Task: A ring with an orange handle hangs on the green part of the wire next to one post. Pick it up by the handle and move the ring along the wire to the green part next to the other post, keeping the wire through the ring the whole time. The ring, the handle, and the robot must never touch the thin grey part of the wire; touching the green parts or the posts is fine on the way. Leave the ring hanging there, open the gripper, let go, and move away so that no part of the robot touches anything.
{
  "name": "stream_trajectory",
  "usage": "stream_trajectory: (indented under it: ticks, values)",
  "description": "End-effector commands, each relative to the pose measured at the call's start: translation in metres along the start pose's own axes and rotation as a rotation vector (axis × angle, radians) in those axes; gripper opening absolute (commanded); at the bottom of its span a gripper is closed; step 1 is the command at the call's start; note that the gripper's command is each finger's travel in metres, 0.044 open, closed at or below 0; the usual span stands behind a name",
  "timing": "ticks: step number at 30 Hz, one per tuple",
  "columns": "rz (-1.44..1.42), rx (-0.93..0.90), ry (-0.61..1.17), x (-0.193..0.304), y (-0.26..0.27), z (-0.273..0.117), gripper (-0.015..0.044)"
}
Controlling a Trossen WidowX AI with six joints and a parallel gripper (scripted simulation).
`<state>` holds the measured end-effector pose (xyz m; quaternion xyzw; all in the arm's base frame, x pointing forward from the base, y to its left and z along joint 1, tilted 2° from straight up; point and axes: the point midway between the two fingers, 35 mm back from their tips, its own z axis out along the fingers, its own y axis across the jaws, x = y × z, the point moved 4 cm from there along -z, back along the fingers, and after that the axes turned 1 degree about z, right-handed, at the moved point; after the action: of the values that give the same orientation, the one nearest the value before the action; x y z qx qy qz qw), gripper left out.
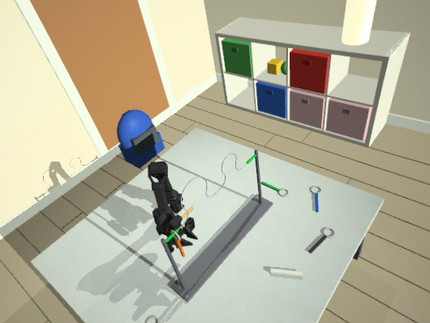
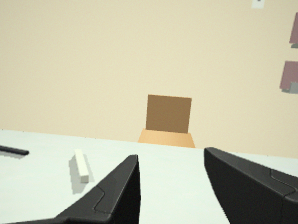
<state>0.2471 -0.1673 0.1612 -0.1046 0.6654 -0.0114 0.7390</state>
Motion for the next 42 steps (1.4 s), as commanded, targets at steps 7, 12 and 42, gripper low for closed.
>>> stream_trajectory:
  ticks: [7, 12, 42]
  values:
    - [0.005, 0.106, 0.067, 0.019, -0.04, -0.066, 0.016]
    - [0.015, 0.15, 0.088, 0.025, -0.049, -0.095, 0.016]
    - [0.15, 0.163, 0.057, -0.021, -0.067, -0.035, 0.016]
